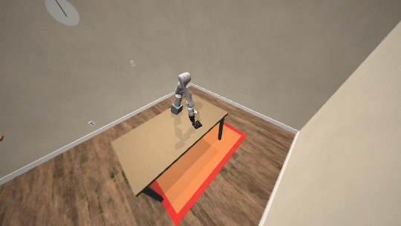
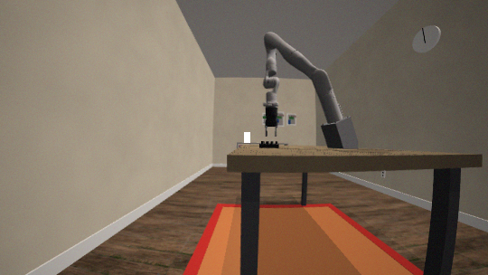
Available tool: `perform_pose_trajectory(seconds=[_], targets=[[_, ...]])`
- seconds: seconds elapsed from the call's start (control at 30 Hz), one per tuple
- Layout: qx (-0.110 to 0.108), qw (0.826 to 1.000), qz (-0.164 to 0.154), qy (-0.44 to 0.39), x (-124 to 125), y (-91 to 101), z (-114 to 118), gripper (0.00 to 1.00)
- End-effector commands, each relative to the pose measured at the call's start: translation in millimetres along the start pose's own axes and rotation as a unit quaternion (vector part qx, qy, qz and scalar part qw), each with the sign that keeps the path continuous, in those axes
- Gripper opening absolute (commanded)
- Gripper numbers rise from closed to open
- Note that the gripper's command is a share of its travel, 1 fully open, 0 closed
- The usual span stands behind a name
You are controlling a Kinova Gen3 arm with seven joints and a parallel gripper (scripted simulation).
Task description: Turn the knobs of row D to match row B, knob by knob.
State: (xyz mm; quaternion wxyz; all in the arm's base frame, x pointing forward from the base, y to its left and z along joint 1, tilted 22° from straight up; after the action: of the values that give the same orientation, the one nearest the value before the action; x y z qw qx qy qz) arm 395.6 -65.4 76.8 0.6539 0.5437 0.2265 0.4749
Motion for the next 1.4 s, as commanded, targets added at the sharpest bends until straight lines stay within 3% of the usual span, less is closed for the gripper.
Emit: perform_pose_trajectory(seconds=[0.0,1.37], targets=[[0.001,1.000,0.001,0.002,1.6,1.4,1.5,1.00],[-0.002,1.000,0.001,0.004,1.9,1.3,3.1,1.00]])
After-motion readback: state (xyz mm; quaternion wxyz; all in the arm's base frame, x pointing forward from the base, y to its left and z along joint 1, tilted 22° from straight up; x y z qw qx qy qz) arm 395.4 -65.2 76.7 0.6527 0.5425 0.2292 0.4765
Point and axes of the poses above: the point where the finger pads meet when closed, its own y axis back along the fingers, its own z axis across the jaws, x = y × z, the point moved 1 cm from there along y, back along the fingers, and after that the axes turned 9 degrees about -y, right-handed, at the moved point
